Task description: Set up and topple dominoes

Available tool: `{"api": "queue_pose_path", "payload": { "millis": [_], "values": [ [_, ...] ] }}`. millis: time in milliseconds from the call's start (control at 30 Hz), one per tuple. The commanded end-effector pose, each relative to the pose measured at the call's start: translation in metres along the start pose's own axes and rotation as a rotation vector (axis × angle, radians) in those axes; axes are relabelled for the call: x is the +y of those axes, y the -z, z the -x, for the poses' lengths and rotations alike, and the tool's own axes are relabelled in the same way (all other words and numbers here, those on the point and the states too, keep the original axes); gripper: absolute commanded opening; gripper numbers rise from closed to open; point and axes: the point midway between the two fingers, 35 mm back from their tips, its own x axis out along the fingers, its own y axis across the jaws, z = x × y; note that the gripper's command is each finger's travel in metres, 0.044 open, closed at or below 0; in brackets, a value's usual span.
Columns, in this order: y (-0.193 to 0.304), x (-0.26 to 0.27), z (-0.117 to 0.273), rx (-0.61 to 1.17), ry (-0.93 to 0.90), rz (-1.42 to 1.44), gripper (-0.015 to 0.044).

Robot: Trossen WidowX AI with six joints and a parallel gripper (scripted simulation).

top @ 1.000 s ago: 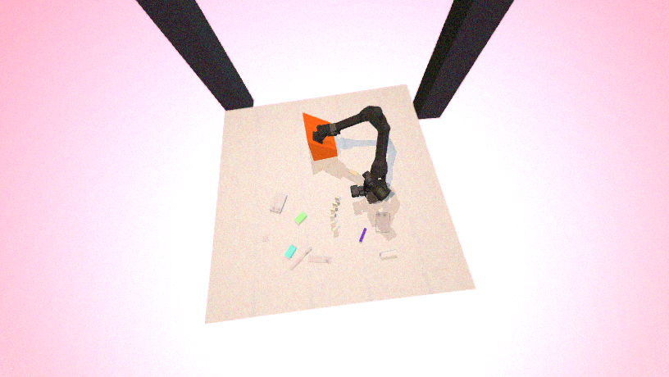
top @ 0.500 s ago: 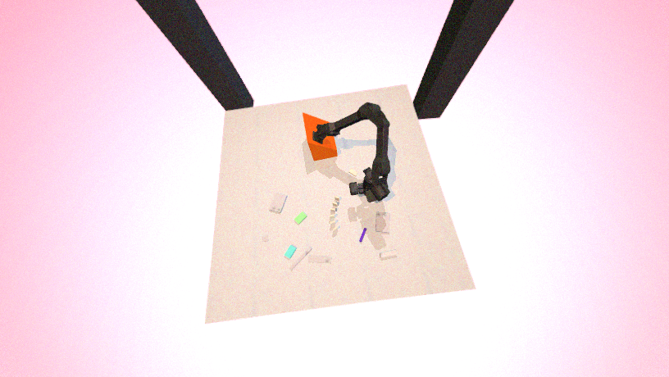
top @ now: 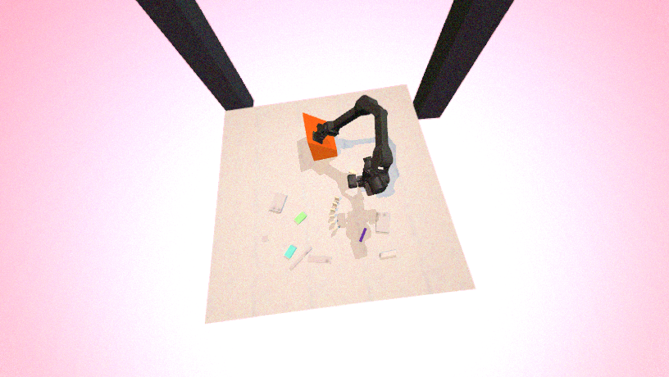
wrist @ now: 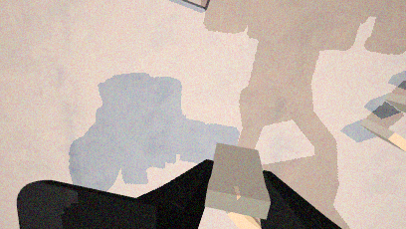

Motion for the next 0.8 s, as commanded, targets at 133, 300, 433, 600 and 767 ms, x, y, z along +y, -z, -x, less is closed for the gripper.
{"api": "queue_pose_path", "payload": {
  "millis": [133,300,433,600,767],
  "values": [
    [0.022,-0.123,0.001,0.008,0.015,-0.381,0.0107],
    [0.03,-0.141,0.001,0.009,0.01,-0.448,0.0107],
    [0.029,-0.141,-0.003,0.009,0.011,-0.449,0.0107],
    [0.025,-0.143,-0.032,0.007,0.015,-0.449,0.0107],
    [0.023,-0.144,-0.062,0.006,0.016,-0.448,0.0107]
  ]
}}
